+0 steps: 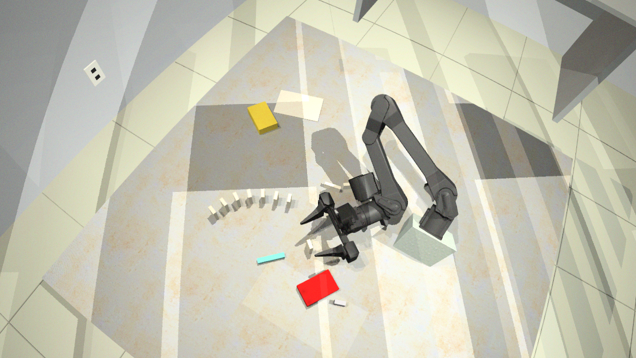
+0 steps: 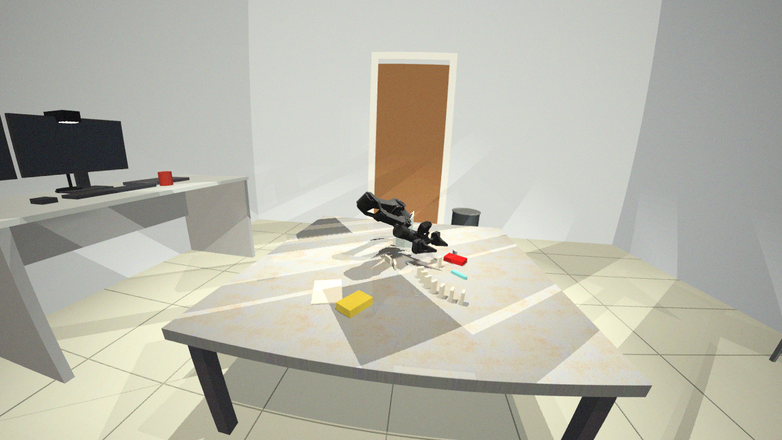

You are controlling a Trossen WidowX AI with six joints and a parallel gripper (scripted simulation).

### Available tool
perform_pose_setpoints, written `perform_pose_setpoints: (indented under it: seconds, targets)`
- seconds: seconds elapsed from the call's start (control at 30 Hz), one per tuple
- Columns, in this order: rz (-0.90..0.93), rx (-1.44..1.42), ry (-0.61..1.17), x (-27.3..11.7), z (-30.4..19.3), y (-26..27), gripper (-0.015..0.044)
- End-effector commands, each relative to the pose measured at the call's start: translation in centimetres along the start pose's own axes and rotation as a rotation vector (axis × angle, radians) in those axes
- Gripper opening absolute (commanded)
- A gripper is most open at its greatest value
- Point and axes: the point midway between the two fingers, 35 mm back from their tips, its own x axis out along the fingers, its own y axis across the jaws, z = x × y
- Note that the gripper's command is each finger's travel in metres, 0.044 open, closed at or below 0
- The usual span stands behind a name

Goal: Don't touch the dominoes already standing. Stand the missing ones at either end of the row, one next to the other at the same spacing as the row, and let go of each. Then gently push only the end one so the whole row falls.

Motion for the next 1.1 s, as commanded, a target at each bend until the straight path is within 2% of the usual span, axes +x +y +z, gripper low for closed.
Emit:
perform_pose_setpoints:
  seconds: [0.0, 0.17, 0.3, 0.5, 0.73, 1.07]
  targets:
    - [0.029, 0.034, 0.027, 0.6, 0.2, 0.3, 0.044]
    - [0.17, 0.15, 0.151, 5.1, 0.3, 1.4, 0.044]
    - [0.24, 0.204, 0.242, 7.2, 0.9, 2.4, 0.044]
    - [0.302, 0.29, 0.599, 9.4, 0.1, 4.1, 0.044]
    - [0.191, 0.254, 1.116, 7.1, 0.5, 3.7, 0.044]
    - [-0.028, 0.07, 1.437, 3.4, 4.2, 0.6, 0.044]
